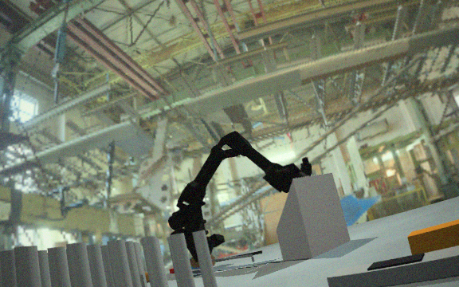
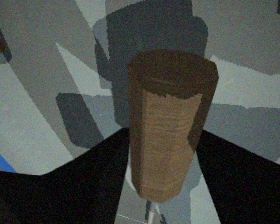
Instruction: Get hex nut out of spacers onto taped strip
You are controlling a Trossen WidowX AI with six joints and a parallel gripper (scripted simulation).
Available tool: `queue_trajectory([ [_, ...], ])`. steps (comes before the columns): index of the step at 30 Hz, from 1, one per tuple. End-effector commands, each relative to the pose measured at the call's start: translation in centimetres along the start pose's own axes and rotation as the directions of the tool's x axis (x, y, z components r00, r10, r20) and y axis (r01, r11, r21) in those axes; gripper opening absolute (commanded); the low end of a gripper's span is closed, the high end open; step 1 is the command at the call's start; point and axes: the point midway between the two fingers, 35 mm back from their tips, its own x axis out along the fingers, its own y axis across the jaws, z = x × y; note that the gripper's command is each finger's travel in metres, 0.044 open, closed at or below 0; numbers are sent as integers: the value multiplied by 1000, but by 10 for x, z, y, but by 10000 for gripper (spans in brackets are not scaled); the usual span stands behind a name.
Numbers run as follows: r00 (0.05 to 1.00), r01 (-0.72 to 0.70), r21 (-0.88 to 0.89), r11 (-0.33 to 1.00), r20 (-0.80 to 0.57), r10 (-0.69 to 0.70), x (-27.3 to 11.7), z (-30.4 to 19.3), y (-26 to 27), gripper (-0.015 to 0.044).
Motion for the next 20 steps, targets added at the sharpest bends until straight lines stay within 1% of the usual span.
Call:
queue_trajectory([
  [1, 1000, -5, -7, 1000, -3, 5, 5, 0, -1, 0],
  [4, 1000, -4, -7, 1000, -2, 4, 8, 0, -3, 0],
  [20, 1000, 0, 0, 1000, 0, 0, 5, 0, -3, 420],
])
